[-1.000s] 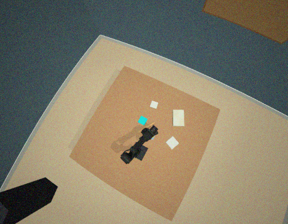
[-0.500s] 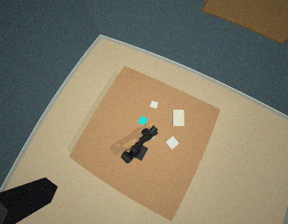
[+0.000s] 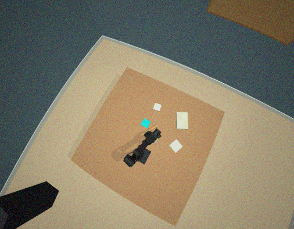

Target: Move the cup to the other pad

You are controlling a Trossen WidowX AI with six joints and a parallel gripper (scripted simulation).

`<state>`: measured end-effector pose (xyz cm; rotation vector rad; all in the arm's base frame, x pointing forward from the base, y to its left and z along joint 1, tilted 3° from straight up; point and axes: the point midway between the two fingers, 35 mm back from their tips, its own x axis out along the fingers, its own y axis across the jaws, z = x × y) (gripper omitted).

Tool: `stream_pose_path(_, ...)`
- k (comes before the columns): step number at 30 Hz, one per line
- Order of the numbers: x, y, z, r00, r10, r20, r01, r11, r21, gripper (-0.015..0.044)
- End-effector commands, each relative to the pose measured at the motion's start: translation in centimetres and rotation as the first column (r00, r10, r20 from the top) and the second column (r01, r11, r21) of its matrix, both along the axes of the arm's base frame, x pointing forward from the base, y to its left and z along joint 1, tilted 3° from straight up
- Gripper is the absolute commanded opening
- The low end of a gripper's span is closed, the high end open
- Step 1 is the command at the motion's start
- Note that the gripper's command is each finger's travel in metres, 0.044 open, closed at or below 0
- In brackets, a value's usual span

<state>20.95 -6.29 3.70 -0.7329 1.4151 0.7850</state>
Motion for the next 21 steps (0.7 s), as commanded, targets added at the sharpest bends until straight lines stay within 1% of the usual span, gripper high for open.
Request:
stream_pose_path(1, 0.0, 0.0, 0.0, 1.0, 0.0, 0.0, 0.0, 1.0, 0.0, 0.0047)
stream_pose_path(7, 0.0, 0.0, 0.0, 1.0, 0.0, 0.0, 0.0, 1.0, 0.0, 0.0)
stream_pose_path(12, 0.1, -0.1, 0.7, 1.0, -0.001, 0.0, 0.001, 1.0, 0.0, 0.0)
stream_pose_path(21, 0.1, -0.2, 3.5, 1.0, -0.003, 0.001, 0.003, 1.0, 0.002, 0.0)
